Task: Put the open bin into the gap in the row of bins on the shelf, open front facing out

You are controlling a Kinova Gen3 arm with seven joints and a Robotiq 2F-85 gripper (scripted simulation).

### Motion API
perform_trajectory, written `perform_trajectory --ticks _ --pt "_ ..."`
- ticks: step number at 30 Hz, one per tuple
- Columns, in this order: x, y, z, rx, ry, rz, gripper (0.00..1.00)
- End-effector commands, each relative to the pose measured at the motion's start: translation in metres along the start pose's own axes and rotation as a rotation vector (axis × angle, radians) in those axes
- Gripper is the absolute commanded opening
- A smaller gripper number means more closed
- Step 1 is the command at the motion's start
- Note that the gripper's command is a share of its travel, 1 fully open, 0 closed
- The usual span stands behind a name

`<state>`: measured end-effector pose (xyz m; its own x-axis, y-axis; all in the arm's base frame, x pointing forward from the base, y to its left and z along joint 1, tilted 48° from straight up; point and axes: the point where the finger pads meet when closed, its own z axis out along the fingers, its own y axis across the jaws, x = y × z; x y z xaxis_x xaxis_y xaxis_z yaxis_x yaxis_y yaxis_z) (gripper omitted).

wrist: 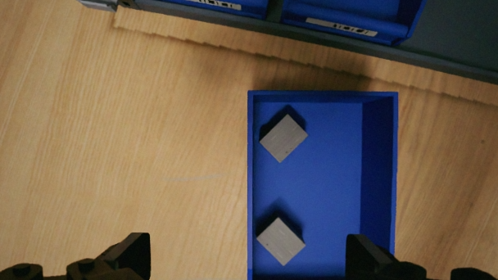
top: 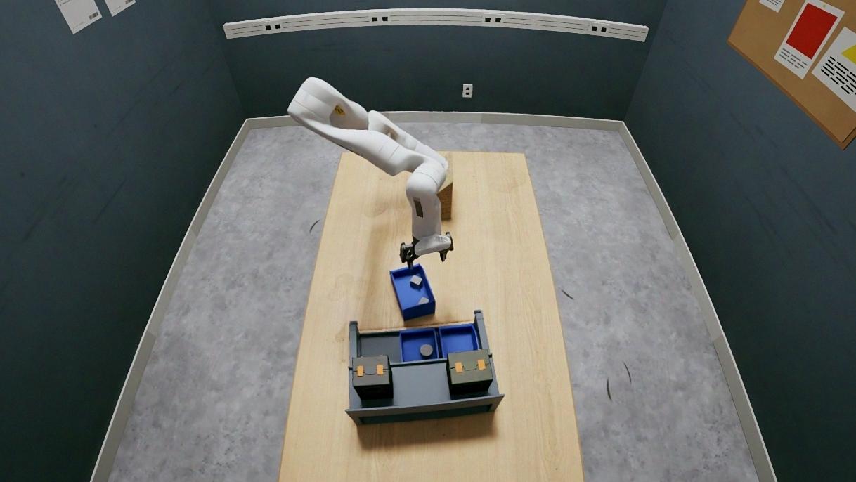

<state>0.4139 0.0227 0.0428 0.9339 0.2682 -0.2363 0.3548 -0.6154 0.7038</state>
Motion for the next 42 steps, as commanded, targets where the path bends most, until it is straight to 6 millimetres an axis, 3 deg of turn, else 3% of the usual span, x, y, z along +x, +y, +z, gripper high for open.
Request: perform_trajectory --ticks 1,42 --pt "0.0004 -0.0003 -0.0032 0.000 0.002 0.000 1.00" --pt "0.0005 -0.0003 -0.0090 0.001 0.002 0.000 1.00"
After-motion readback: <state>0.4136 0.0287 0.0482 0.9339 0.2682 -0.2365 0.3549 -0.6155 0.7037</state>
